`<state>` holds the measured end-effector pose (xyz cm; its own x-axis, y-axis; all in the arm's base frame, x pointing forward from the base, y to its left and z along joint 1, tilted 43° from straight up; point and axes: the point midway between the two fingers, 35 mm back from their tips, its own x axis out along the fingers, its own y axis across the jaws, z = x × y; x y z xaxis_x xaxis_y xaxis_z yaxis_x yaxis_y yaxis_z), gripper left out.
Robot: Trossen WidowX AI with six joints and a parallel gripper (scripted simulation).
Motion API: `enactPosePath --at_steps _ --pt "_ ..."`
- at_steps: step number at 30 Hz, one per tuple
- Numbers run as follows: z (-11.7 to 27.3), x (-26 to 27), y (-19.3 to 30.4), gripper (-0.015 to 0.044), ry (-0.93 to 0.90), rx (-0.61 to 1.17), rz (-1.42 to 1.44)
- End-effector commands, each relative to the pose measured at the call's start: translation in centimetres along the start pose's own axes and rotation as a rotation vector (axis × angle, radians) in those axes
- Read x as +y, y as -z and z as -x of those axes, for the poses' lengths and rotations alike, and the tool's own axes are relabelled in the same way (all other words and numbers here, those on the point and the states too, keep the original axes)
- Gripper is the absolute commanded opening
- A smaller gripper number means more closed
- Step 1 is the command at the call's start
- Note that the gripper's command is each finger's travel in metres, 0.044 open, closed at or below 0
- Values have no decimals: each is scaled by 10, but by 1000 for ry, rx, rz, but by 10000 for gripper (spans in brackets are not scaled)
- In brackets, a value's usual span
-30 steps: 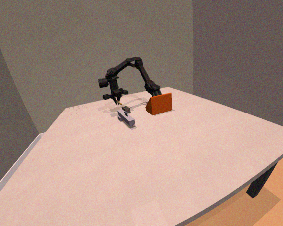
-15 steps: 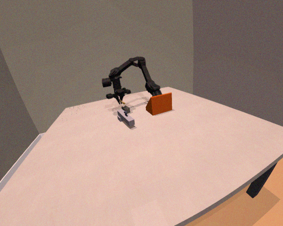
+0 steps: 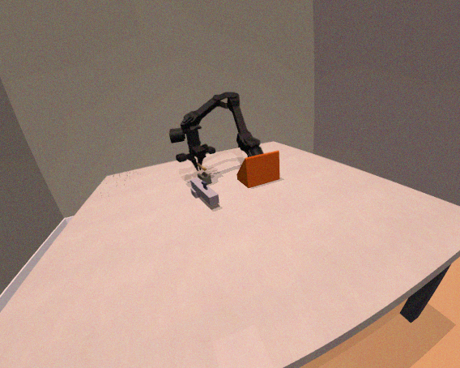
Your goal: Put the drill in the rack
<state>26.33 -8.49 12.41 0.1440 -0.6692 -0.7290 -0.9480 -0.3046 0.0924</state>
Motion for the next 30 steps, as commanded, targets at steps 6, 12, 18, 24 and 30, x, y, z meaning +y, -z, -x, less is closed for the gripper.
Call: enactPosePath --at_steps 6,12,18,24,30 --pt "-16 1 -2 0 -1 -4 10" --pt "-20 1 -3 0 -1 -4 10" --pt "-27 1 -2 0 -1 -4 10" --pt "-34 1 -1 0 -1 -3 10" --pt "-41 1 -1 0 -1 -3 10"
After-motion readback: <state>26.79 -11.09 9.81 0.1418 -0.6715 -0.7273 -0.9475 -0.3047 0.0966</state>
